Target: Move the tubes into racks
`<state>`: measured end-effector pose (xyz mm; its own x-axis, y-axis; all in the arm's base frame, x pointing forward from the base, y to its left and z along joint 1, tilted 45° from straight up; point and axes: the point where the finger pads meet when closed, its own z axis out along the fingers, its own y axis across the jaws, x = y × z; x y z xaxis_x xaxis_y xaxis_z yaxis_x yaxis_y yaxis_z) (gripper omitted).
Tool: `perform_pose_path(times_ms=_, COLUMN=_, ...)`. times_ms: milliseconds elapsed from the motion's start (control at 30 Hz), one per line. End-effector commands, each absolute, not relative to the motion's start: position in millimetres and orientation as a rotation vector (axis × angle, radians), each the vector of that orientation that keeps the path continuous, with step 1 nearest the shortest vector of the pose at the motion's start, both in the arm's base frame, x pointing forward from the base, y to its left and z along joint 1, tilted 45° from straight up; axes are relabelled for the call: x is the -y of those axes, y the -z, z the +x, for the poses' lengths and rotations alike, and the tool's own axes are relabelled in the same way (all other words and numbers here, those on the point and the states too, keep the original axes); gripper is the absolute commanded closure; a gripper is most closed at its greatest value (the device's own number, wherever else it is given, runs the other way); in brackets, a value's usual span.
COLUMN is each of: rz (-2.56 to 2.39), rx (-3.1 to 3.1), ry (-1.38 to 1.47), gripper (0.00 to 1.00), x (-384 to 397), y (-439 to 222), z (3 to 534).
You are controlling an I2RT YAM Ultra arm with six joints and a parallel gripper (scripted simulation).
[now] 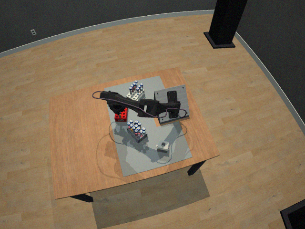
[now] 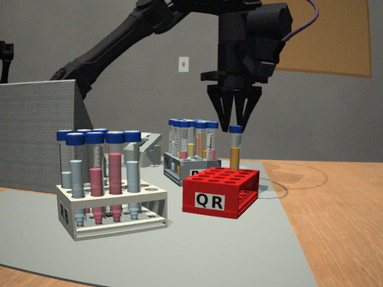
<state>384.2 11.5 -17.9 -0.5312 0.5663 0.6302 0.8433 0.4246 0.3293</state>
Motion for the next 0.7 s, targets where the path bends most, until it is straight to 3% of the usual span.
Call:
perform_pose_path(times_ms=0, rz=-1.209, rx=2.267, ry=0.885, gripper=0.70, x=-7, y=15, z=387)
perform_pose_path(times_ms=667, rz=-1.213, rx=2.300, ry=0.890, gripper=0.70, x=24, y=-16, z=389)
